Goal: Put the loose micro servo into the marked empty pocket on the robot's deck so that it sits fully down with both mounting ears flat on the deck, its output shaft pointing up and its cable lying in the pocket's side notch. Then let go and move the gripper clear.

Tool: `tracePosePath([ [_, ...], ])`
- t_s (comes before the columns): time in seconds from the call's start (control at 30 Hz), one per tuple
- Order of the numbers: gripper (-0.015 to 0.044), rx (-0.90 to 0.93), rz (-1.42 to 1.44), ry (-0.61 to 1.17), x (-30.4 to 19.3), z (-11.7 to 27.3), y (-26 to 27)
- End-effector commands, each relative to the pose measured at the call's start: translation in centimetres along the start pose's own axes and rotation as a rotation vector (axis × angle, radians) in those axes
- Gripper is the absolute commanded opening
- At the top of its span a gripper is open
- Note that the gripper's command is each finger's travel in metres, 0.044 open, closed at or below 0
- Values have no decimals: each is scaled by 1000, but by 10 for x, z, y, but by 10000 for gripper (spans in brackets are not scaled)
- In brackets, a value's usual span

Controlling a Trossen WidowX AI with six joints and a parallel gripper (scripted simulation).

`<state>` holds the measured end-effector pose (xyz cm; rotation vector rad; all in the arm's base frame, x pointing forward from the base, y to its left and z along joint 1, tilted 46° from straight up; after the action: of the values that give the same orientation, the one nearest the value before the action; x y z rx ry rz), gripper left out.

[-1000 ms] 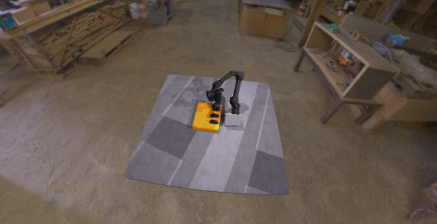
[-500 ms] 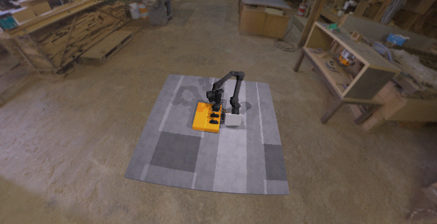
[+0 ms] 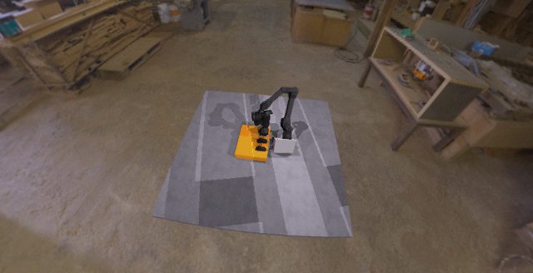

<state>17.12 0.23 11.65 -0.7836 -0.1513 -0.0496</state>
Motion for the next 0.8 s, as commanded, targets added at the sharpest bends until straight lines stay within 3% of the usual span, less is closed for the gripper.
tracePosePath([
  [0.0, 0, -4, 1, -9, 1, -3, -1],
  [0.77, 0, -5, 0, -9, 1, -26, -1],
])
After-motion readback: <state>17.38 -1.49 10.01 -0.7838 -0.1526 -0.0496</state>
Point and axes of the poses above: the point midway between the two fingers, 35 mm back from their tips, its own z axis back along the fingers, its own y axis across the jaws, x = y × z, the point moved 7 cm from there along z, back along the fingers, and after that the axes turned 6 degrees about -z, right-handed, at the moved point
